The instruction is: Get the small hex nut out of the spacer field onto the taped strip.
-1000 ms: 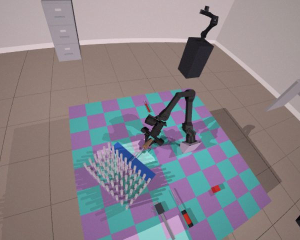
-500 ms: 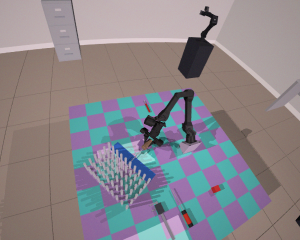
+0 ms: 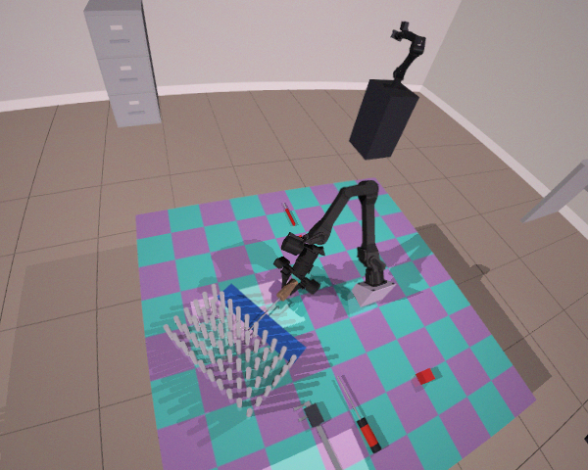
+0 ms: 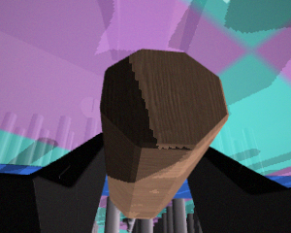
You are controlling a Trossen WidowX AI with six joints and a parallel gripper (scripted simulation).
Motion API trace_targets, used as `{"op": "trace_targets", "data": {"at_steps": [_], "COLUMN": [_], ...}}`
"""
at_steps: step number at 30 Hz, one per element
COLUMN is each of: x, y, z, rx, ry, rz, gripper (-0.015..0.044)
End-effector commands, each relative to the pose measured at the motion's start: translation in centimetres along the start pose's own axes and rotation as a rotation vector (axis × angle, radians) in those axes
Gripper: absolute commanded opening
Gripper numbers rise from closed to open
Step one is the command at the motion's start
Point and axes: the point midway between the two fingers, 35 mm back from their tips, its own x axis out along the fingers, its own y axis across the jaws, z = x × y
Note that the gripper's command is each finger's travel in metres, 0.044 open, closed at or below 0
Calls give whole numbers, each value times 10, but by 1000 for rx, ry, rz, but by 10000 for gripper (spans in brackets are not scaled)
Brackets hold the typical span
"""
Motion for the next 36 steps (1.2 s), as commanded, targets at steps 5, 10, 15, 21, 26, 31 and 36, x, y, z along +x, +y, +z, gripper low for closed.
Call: {"op": "trace_targets", "data": {"at_steps": [5,10,15,21,26,31,36], "x": [2,3,5,7,8,10,12], "y": [2,2,2,2,2,2,2], "z": [-7,-10,-12,-15,-18,-20,-23], "rx": [5,5,5,5,5,5,5], "ry": [9,9,10,10,10,10,10], "rz": [6,6,6,6,6,6,6], "gripper": [0,0,0,0,0,0,0]}}
